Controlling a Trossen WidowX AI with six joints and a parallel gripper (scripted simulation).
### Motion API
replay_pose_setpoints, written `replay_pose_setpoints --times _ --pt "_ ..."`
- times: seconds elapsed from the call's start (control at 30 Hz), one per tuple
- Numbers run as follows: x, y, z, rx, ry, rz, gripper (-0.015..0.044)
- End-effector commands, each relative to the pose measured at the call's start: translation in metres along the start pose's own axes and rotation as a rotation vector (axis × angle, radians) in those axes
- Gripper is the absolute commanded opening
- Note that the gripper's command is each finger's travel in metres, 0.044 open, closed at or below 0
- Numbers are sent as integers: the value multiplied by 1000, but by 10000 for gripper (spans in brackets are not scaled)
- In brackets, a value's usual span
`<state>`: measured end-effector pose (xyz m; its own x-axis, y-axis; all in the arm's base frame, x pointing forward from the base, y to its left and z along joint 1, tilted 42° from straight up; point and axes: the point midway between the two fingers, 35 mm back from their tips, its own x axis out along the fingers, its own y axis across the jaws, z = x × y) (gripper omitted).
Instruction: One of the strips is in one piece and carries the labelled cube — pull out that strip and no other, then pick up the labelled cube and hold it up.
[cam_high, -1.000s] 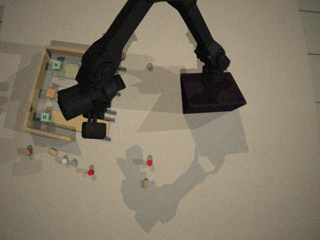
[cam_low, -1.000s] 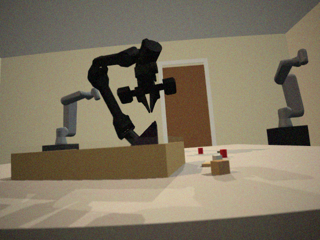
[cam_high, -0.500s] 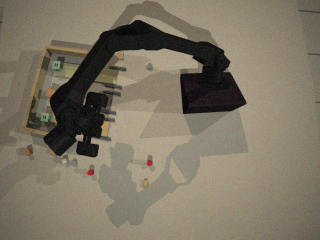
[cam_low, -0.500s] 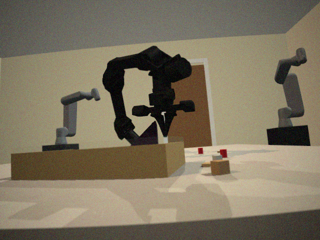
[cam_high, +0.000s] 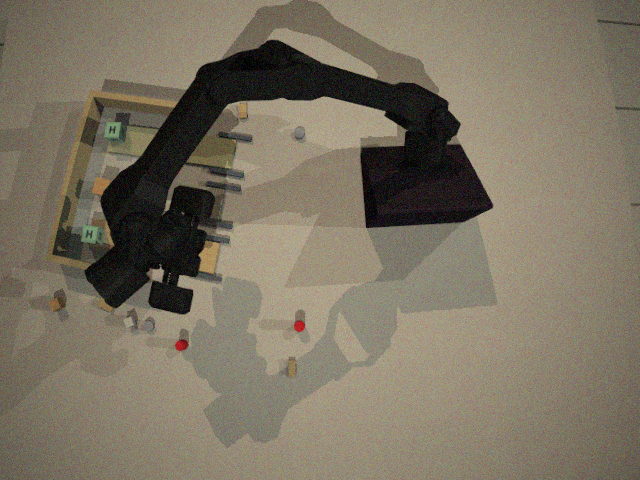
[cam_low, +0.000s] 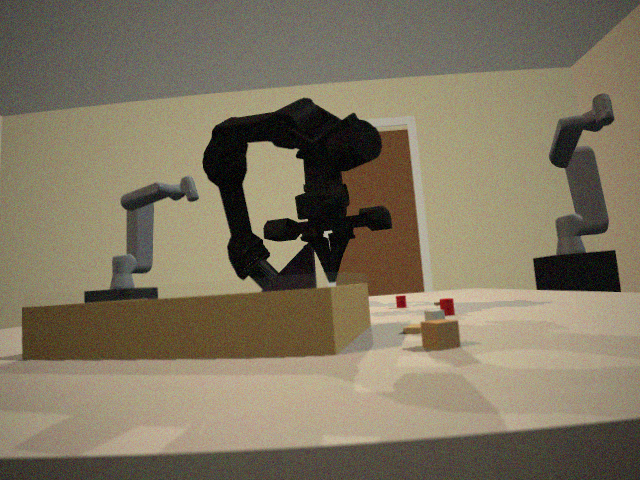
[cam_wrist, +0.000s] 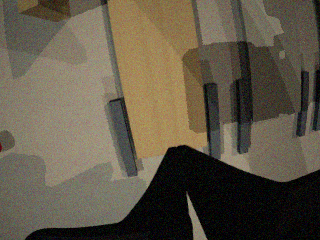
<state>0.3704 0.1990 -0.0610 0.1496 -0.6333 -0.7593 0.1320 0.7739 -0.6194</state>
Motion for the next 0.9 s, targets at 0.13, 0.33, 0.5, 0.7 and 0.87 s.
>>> replay_pose_setpoints --times 0.13,0.33,0.5,0.7,0.87 --pt "14 -1 -1 -11 0 -7 0" --pt "24 -1 -1 -11 0 -8 0" --pt "33 -2 0 -10 0 -8 0" --pt "42 -2 0 -10 -1 -9 0" --pt "50 -3 0 -10 -1 -9 0"
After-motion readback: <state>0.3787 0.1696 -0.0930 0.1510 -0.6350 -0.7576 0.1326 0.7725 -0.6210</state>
